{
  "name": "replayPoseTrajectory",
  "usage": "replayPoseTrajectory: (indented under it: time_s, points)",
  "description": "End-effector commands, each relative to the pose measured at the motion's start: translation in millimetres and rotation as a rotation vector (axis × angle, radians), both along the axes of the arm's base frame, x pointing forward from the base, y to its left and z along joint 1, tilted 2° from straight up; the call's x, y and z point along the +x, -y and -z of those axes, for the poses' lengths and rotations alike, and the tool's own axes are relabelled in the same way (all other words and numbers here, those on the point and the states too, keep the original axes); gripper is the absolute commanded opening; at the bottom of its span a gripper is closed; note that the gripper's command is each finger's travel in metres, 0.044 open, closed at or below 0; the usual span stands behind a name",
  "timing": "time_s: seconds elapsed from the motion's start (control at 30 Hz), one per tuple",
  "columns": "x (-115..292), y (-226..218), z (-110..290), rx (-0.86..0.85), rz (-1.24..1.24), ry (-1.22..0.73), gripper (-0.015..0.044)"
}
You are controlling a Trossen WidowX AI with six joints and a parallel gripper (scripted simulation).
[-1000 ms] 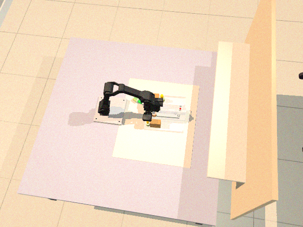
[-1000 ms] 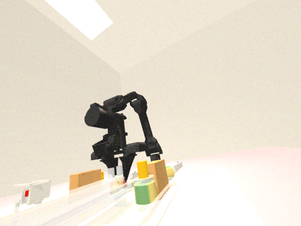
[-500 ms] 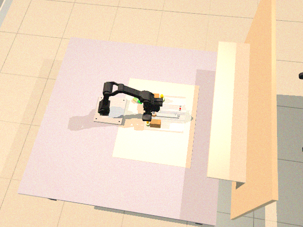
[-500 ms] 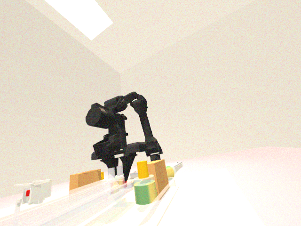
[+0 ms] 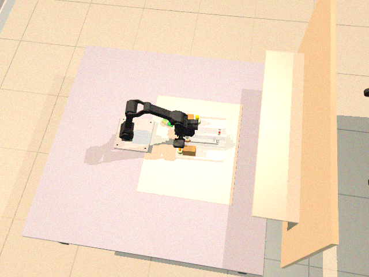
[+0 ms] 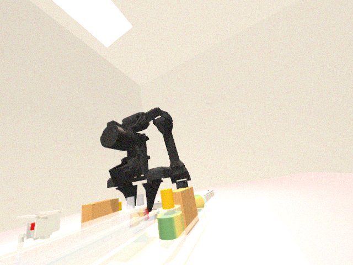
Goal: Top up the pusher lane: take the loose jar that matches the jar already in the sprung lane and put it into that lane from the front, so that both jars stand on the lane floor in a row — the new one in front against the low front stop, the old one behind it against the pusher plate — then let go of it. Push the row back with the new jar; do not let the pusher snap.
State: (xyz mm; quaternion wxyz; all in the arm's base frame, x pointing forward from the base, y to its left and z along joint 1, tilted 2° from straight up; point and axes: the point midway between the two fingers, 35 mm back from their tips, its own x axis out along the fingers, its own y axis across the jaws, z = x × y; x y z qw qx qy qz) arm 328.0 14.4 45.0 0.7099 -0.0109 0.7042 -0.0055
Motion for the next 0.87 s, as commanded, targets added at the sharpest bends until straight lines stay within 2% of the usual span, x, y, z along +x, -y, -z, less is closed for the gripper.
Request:
replayPoseTrajectory:
  time_s: [0.0, 0.43, 0.83]
  points:
    - [0.0, 0.0, -1.0, 0.0, -0.003, -0.001, 0.0272]
    - [-3.4, -0.5, -20.5, 0.0, -0.003, -0.001, 0.0272]
    - [-44.6, -0.3, -22.3, 0.0, -0.003, -0.004, 0.0272]
